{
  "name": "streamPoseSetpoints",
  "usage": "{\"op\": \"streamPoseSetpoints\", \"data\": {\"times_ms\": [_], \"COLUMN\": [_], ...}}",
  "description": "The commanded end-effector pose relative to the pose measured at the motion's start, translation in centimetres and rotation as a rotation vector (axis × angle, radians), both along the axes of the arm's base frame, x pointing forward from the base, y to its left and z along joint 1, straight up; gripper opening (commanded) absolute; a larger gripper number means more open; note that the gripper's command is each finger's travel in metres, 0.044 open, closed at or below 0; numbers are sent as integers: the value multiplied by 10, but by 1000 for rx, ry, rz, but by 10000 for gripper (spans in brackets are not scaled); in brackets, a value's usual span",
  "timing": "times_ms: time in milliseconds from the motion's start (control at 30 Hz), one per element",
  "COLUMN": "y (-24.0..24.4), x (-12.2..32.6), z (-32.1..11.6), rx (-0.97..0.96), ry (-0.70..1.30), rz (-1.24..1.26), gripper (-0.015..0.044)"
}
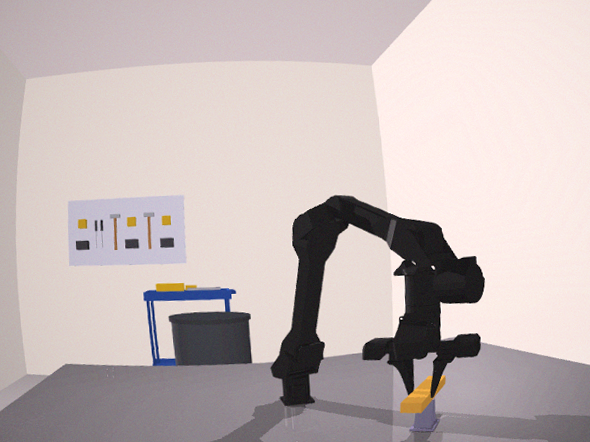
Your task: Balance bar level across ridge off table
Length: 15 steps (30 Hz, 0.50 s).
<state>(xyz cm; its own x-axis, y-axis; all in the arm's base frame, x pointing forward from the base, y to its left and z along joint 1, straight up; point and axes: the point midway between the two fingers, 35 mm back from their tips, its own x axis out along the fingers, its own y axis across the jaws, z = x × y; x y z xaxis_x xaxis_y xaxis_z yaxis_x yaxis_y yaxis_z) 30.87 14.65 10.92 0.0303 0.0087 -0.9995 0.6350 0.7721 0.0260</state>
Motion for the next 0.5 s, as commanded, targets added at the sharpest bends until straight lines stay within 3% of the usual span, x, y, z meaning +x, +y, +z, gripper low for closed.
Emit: {"op": "streamPoseSetpoints", "data": {"times_ms": [0,467], "y": [1,1], "x": [0,0], "z": [-1,-2], "rx": [5,5], "ry": [1,1], "rz": [0,0], "gripper": [0,0]}}
